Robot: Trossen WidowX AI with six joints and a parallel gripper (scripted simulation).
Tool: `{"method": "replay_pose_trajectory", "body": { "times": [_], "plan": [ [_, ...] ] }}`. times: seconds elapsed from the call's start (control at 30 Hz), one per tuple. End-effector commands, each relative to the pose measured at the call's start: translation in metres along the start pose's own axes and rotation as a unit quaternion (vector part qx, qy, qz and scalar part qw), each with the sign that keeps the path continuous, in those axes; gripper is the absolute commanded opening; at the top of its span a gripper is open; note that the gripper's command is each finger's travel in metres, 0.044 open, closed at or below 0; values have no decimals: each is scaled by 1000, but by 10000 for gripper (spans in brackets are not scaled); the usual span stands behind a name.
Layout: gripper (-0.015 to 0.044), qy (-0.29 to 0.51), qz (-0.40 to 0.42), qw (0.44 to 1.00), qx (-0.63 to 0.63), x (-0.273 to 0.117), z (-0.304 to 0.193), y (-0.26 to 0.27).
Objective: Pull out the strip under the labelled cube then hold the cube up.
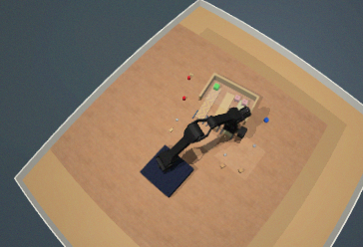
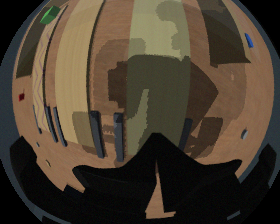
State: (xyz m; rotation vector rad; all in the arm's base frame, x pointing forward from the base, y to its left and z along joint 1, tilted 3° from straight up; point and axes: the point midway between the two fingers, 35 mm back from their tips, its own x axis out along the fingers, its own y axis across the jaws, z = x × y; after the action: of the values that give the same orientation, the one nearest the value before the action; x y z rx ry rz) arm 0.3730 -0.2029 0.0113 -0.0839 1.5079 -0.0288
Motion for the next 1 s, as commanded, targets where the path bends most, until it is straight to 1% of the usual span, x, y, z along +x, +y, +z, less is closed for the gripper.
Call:
{"method": "replay_pose_trajectory", "body": {
  "times": [0.0,0.97],
  "plan": [
    [0,10,4,1000,1,5,-11,0],
    [0,12,4,1000,1,6,-55,1]
  ]
}}
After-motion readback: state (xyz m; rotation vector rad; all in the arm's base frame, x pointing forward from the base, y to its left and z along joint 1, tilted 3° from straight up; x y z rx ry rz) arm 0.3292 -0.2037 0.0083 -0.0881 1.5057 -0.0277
